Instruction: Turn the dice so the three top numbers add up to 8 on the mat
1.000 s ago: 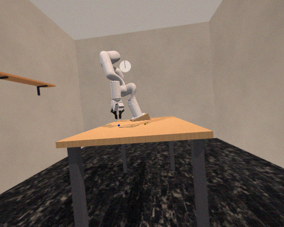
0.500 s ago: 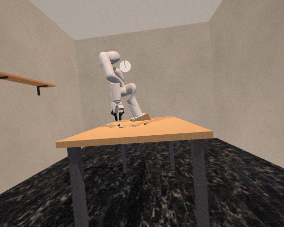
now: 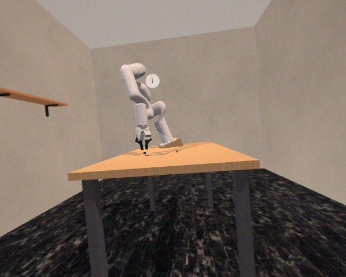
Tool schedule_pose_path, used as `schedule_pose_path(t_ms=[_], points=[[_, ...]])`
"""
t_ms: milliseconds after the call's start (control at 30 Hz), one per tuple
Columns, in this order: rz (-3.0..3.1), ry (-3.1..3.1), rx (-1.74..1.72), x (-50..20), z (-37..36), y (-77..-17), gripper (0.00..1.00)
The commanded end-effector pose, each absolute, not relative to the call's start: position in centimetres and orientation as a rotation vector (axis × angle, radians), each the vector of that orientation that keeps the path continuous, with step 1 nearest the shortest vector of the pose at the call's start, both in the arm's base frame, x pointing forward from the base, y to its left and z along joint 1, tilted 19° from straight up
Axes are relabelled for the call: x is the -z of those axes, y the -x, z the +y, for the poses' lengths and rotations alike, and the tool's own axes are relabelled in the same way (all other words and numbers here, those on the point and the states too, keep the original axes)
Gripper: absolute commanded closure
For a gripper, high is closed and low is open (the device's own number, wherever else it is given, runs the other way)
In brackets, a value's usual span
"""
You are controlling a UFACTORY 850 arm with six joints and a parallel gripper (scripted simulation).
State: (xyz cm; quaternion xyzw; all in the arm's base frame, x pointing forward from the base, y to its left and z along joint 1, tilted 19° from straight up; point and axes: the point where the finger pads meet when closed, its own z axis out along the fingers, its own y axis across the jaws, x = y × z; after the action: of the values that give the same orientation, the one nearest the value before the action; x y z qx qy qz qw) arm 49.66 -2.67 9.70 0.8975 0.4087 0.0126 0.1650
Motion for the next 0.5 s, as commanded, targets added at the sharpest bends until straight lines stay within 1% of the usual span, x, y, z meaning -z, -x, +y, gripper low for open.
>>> schedule_pose_path(t_ms=[0,467], points=[[1.164,-2.556,-0.039,-9.44,-2.75,-49.80,0.69],[1.164,-2.556,-0.039,-8.85,-2.94,-49.91,0.69]])
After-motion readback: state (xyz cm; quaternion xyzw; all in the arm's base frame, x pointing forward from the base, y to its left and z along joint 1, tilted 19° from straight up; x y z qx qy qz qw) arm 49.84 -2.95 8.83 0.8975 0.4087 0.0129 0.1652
